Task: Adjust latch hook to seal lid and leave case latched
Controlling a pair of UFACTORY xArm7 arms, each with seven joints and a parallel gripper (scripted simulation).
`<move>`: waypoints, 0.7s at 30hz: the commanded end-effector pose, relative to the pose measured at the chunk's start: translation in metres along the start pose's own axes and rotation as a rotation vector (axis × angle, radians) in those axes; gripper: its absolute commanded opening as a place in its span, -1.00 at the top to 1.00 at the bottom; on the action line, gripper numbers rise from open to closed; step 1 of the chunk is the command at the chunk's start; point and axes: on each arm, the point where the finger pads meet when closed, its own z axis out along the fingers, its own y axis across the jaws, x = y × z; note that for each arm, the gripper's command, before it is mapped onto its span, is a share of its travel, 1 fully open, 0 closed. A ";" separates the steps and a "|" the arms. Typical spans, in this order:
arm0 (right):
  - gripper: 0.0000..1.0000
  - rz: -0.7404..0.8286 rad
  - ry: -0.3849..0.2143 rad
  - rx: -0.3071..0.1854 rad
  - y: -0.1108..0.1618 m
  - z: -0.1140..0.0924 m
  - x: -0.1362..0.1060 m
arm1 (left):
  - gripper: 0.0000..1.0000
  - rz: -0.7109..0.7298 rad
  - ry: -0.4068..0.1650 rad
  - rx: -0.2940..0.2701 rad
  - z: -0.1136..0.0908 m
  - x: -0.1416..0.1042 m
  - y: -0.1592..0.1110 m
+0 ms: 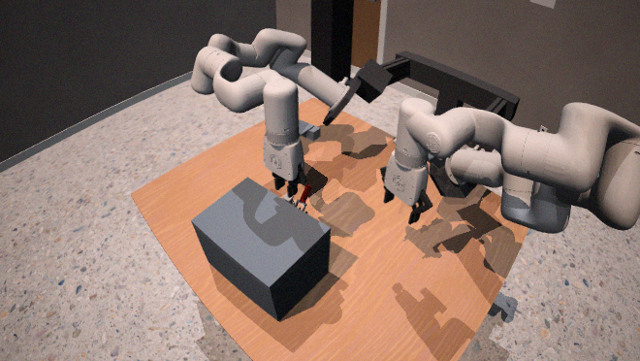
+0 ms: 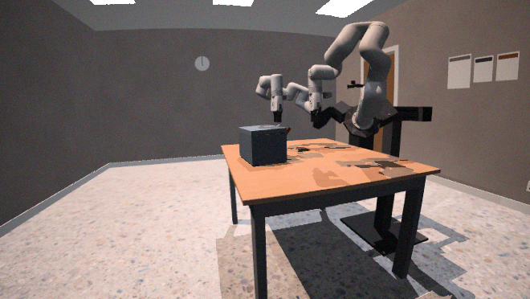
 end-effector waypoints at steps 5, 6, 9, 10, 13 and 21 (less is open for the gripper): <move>0.17 0.015 -0.004 -0.005 0.001 -0.003 0.000 | -1.00 0.000 -0.003 0.003 -0.001 -0.001 -0.001; 0.17 0.021 -0.004 -0.005 0.001 -0.003 0.000 | -1.00 0.000 -0.003 0.003 -0.001 -0.001 -0.001; 0.17 0.045 -0.004 -0.005 0.001 -0.003 0.000 | -1.00 0.000 -0.003 0.003 -0.001 -0.001 -0.001; 0.17 0.056 -0.004 -0.005 0.001 -0.003 0.000 | -1.00 0.000 -0.003 0.003 -0.001 -0.001 -0.001; 0.17 0.097 -0.004 -0.005 0.001 -0.003 0.000 | -1.00 0.000 -0.003 0.003 -0.001 -0.001 -0.001; 0.17 0.225 -0.003 -0.005 0.001 -0.003 0.000 | -1.00 0.000 -0.003 0.003 -0.001 -0.001 -0.001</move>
